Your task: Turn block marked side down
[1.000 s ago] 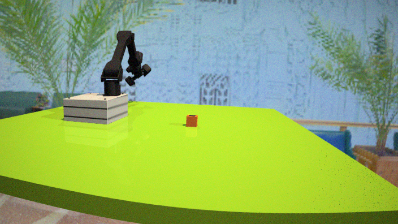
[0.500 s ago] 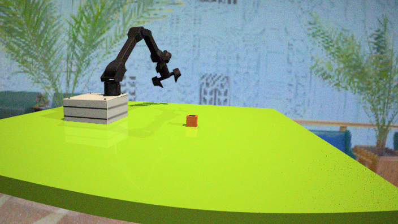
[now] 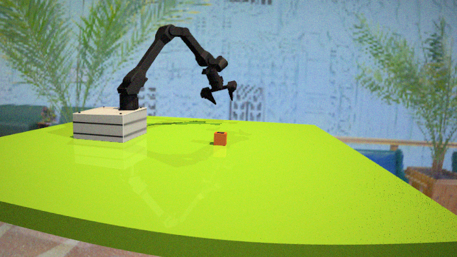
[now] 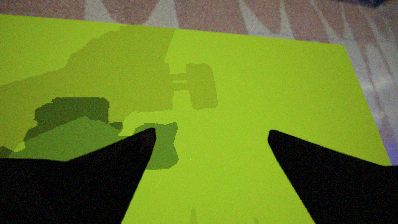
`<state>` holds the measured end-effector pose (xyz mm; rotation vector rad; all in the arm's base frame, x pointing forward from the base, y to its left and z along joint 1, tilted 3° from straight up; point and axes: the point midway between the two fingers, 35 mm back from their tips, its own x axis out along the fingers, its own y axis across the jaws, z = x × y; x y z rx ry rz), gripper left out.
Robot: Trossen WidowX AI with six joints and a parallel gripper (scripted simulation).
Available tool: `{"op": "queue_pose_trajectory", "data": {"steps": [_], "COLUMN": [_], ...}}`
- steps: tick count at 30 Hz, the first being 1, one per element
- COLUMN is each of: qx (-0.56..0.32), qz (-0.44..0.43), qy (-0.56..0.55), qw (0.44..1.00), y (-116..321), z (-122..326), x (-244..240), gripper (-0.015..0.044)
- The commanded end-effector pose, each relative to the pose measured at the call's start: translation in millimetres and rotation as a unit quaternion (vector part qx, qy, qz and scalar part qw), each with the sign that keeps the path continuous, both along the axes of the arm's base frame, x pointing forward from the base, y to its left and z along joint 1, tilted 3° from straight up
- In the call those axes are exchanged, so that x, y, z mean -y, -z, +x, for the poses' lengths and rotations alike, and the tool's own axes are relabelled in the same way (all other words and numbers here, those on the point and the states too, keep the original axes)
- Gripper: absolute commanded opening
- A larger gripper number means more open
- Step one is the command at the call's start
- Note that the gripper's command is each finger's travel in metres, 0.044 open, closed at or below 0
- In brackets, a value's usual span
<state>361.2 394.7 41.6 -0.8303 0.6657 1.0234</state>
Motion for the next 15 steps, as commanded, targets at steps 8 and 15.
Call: {"op": "queue_pose_trajectory", "data": {"steps": [8,15], "qx": [-0.081,-0.141], "qz": [-0.048,-0.062], "qy": [0.204,0.339], "qw": [0.975,0.928], "y": [2.7,2.9], "z": [70.7,82.2], "x": [163.3,268.0], "gripper": [0.044,0.044]}}
